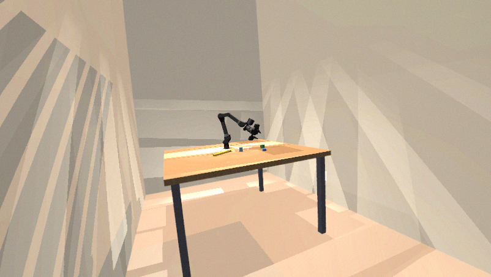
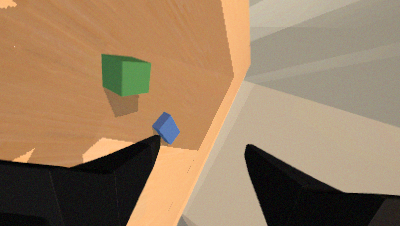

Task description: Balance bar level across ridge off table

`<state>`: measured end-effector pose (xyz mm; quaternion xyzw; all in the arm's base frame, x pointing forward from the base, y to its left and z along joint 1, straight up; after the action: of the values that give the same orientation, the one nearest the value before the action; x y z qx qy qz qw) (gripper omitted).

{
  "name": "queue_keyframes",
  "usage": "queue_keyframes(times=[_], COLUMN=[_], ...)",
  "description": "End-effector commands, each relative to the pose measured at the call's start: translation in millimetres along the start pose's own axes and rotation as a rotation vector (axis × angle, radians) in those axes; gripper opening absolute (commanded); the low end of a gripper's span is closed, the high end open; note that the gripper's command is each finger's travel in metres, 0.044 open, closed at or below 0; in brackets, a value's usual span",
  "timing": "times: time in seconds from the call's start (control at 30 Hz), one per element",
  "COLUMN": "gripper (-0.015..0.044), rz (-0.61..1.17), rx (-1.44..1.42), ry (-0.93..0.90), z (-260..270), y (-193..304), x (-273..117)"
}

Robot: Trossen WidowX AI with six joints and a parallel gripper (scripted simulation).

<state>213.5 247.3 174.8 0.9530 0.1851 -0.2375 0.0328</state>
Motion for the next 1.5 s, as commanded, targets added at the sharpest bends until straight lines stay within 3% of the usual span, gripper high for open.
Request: queue_keyframes(times=[0.0,0.77,1.47], gripper=[0.0315,0.0315,0.0315], rz=[0.029,0.310,0.637], rx=[0.087,0.647,1.236], ry=[-0.029,-0.180,-0.249], z=[-5,-12,-5], y=[11,108,198], x=[7,36,32])
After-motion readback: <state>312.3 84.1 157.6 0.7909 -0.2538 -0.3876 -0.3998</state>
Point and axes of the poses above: the point midway between the two fingers, 35 mm back from their tips, its own x axis out along the fingers, its own z axis across the jaws, y = z × x, the point moved 5 cm from there along -x, back along the fingers, and after that the axes turned 10 degrees about x, right-handed, at the moved point
